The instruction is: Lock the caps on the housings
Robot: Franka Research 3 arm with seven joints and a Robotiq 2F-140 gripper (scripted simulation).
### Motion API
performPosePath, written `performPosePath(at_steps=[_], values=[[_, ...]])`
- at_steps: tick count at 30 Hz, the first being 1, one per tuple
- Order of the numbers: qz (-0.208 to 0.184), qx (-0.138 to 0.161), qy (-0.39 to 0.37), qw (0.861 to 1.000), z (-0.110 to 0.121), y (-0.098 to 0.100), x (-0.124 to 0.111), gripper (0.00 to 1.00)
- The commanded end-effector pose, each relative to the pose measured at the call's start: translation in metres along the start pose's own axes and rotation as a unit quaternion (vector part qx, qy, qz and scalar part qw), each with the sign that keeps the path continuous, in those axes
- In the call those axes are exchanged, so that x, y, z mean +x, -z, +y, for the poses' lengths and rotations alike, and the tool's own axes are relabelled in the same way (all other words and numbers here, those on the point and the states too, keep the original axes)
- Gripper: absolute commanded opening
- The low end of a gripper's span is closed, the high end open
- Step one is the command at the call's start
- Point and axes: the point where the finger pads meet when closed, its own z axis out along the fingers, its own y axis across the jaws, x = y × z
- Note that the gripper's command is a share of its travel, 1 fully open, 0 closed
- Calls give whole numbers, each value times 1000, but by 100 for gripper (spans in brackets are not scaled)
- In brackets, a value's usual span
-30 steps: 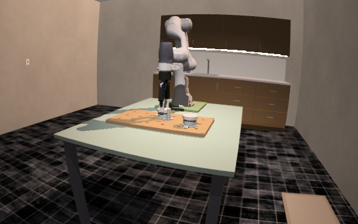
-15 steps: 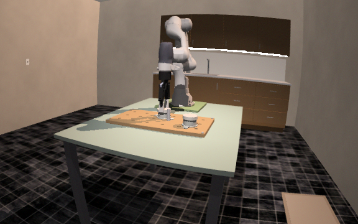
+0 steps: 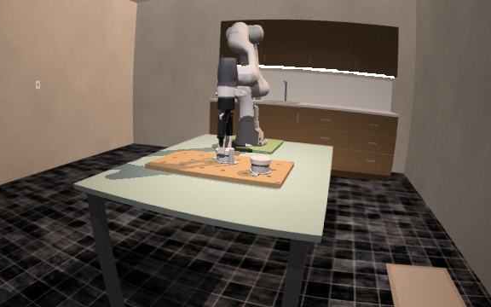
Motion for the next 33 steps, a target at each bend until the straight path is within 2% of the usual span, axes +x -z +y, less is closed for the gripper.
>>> performPosePath(at_steps=[1, 7, 19, 33], values=[[-1, -1, 0, 1000, 0, 0, 0, 10], [-1, -1, -24, 1000, 0, 0, 0, 10], [-1, -1, -165, 986, 0, 0, 0, 10], [-1, -1, -197, 980, 0, 0, 0, 10]])
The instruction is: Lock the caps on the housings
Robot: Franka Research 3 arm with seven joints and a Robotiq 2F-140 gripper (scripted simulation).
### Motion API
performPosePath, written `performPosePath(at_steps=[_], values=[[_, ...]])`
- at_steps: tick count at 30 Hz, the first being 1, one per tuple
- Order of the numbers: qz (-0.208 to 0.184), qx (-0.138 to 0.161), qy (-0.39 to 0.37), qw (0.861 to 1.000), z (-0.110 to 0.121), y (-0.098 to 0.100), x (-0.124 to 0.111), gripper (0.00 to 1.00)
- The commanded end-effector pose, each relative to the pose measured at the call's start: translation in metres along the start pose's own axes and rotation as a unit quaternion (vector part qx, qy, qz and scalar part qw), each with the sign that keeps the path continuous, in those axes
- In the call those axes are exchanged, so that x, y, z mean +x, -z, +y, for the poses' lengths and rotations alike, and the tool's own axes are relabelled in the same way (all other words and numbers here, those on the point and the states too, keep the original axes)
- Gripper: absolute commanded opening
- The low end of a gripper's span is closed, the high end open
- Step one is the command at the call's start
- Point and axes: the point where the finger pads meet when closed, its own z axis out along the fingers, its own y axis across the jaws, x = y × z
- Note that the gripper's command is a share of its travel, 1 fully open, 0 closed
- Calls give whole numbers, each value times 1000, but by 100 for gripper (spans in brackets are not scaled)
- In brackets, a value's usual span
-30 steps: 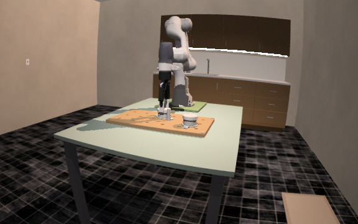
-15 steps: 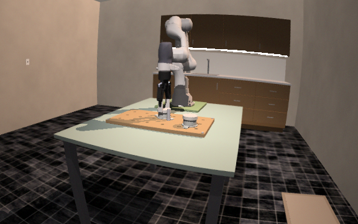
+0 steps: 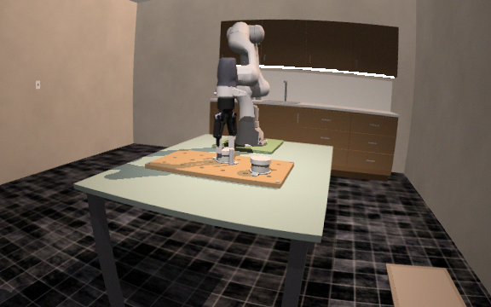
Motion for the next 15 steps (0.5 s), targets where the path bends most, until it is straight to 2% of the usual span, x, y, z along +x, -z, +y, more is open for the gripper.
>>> performPosePath(at_steps=[1, 6, 15], values=[[-4, -3, -40, 999, 0, -1, -1, 10], [-4, -3, -61, 998, 0, -1, -1, 10], [-3, -3, -169, 986, 0, -1, -1, 10]])
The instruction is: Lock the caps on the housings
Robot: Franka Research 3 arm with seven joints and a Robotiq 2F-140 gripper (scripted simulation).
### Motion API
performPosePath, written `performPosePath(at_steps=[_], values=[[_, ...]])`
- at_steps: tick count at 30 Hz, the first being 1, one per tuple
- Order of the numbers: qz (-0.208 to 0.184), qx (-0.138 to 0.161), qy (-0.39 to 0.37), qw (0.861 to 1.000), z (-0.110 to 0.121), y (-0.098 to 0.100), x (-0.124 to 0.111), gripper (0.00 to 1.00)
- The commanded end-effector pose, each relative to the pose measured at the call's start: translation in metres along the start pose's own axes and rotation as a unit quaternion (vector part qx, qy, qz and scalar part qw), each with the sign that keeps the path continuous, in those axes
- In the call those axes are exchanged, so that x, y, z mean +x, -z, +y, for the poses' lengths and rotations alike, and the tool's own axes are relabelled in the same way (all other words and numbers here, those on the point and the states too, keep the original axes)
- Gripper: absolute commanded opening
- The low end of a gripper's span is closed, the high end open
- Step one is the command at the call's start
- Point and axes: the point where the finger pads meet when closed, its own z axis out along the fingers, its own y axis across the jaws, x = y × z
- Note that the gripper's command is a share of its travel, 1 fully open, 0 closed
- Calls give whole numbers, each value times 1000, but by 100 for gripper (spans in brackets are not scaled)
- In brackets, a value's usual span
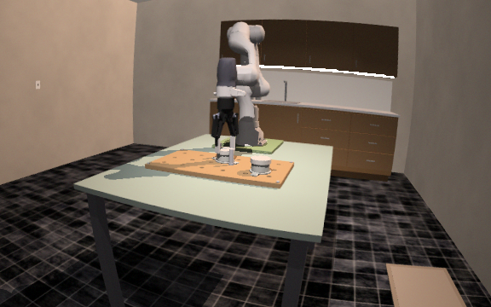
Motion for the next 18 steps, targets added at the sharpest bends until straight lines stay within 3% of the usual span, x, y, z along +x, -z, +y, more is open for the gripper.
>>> performPosePath(at_steps=[1, 18], values=[[-4, -5, -96, 995, 0, -1, -1, 10], [-4, -5, -153, 988, 0, -1, -1, 10]])
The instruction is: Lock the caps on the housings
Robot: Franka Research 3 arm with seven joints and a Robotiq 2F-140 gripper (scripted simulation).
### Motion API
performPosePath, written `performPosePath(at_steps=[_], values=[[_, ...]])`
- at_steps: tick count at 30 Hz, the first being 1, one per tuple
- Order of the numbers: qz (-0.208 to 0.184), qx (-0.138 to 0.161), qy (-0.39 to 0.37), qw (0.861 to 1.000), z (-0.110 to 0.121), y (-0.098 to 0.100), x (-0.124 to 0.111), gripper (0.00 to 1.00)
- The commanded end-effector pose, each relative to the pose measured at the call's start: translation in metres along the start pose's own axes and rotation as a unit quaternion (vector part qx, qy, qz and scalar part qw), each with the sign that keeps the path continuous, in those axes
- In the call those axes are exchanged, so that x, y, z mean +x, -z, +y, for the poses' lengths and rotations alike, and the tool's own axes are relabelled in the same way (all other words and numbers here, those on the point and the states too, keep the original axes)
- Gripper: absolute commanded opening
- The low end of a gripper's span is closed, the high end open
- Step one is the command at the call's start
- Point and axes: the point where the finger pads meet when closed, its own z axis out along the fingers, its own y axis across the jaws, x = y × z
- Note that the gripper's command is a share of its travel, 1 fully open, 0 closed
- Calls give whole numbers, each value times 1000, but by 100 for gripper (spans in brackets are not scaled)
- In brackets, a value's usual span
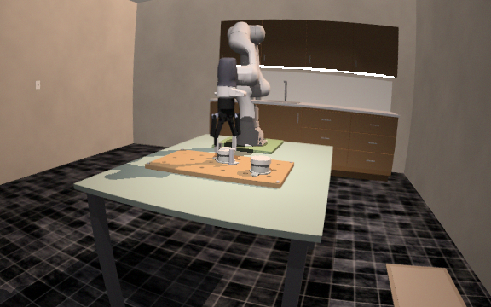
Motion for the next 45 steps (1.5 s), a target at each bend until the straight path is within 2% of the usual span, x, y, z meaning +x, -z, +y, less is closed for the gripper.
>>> performPosePath(at_steps=[1, 9, 19, 33, 38, 40, 45], values=[[-2, -5, -45, 999, 1, -1, -1, 10], [-2, -5, -104, 995, 1, -1, -1, 10], [-1, -6, -214, 977, 1, -1, -1, 10], [-1, -6, -241, 970, 1, -1, -1, 10], [-1, -6, -286, 958, 1, -1, -1, 10], [-1, -6, -286, 958, 1, -1, -1, 10], [0, -6, -348, 938, 1, -1, -1, 10]])
